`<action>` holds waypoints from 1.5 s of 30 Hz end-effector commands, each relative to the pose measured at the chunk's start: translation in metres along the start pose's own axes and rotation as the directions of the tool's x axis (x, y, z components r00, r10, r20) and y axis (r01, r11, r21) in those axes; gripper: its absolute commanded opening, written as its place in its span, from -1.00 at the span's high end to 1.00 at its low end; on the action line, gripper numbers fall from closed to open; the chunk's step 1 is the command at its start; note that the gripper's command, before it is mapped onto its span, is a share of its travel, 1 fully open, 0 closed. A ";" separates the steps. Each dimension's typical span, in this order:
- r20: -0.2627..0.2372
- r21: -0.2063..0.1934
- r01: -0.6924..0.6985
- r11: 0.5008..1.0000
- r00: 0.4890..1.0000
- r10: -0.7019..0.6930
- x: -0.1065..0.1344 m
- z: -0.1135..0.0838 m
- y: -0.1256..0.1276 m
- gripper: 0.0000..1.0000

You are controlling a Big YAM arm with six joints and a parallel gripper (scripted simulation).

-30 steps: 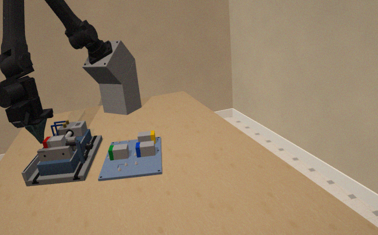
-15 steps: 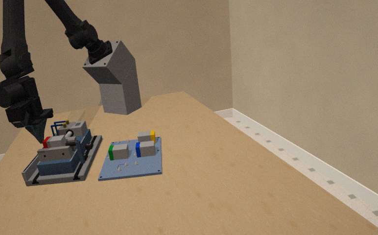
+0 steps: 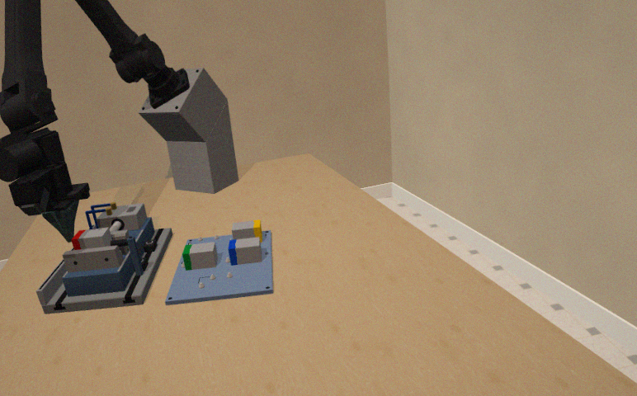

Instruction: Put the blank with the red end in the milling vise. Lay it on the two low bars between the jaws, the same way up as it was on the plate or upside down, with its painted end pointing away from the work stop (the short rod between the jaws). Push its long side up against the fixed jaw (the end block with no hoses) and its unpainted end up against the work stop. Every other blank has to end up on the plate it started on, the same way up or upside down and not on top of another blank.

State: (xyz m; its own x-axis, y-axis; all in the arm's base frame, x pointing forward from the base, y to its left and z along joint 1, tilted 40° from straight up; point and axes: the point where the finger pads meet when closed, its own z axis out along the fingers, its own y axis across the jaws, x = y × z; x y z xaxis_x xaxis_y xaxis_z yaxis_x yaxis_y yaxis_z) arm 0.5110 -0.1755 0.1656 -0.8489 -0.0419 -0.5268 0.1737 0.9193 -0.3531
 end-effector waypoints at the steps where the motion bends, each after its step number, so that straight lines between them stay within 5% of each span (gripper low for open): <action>1: 0.028 0.000 -0.003 1.000 1.000 0.003 -0.015 0.001 0.006 1.00; 45: 0.012 -0.006 0.002 1.000 1.000 -0.002 -0.006 0.004 0.021 1.00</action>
State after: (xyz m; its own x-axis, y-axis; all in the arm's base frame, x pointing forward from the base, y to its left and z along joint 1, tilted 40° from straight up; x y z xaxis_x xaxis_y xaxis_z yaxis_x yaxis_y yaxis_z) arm 0.5125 -0.1695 0.1634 -0.8479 -0.0365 -0.5288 0.1814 0.9174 -0.3542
